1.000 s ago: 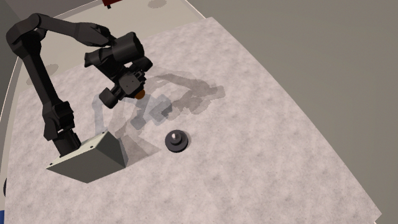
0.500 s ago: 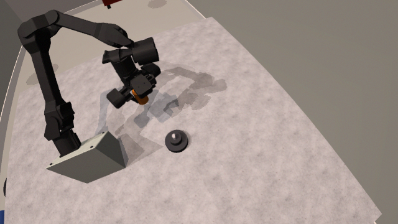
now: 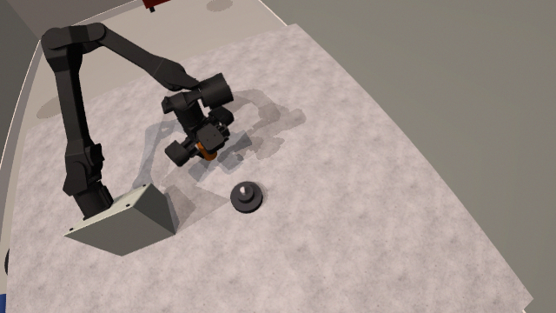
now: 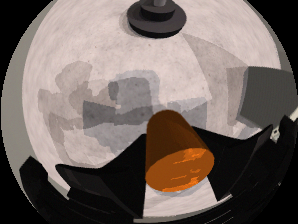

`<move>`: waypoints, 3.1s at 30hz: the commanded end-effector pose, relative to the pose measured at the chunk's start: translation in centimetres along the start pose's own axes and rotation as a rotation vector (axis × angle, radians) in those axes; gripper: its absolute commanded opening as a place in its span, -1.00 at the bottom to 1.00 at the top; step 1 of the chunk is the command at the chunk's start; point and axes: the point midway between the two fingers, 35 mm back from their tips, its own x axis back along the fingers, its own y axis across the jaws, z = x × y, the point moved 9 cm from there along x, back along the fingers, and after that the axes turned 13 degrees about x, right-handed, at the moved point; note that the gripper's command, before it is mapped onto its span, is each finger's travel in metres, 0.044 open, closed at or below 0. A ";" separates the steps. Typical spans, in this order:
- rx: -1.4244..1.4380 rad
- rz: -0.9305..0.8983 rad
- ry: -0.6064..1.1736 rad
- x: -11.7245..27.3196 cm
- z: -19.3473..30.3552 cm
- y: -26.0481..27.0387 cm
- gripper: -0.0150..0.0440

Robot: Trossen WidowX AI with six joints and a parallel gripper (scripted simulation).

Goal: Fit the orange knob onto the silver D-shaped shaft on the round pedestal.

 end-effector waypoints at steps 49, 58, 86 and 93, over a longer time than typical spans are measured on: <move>-0.002 -0.001 0.006 3.5 0.1 -0.1 1.00; -0.002 -0.001 0.006 3.0 -0.1 -0.1 1.00; -0.002 0.000 0.005 -1.6 -0.2 0.0 1.00; -0.002 -0.001 0.006 -2.8 -0.2 0.0 1.00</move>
